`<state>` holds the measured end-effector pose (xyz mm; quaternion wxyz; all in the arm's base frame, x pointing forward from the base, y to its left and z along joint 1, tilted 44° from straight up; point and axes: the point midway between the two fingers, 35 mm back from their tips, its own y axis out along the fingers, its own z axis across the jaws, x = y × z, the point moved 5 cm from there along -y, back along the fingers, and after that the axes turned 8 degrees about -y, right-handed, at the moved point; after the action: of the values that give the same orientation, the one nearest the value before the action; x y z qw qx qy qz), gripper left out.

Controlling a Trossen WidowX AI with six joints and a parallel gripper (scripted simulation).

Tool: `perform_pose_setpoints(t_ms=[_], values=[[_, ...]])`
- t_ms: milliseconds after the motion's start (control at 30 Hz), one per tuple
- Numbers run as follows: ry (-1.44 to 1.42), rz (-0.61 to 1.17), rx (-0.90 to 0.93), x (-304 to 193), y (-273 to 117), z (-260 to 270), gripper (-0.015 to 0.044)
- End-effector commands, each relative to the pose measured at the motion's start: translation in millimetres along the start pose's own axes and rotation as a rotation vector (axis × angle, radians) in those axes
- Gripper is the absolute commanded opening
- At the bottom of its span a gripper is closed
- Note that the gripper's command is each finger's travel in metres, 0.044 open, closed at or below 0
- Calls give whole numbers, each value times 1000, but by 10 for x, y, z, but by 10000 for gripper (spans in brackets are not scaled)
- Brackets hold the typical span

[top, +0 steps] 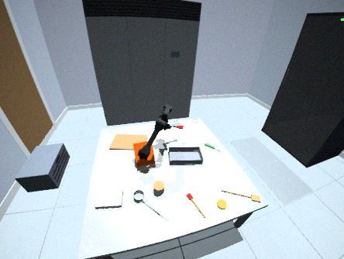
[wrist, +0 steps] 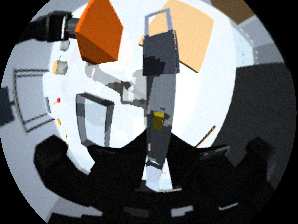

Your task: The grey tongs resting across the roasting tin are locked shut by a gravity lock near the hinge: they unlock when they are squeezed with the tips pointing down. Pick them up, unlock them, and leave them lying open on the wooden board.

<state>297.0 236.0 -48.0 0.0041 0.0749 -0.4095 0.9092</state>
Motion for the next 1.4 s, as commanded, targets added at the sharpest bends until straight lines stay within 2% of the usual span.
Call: perform_pose_setpoints(t_ms=[0, 233, 467, 733, 1367], values=[[-179, 3, 0, 62, -24, -134, -150], [-436, -1, 11, 150, -12, -297, -150], [-440, -1, 10, 161, -16, -310, -150], [-341, 12, -7, 460, -126, -600, -150], [-34, 11, -49, 1657, -308, -1401, -150]])
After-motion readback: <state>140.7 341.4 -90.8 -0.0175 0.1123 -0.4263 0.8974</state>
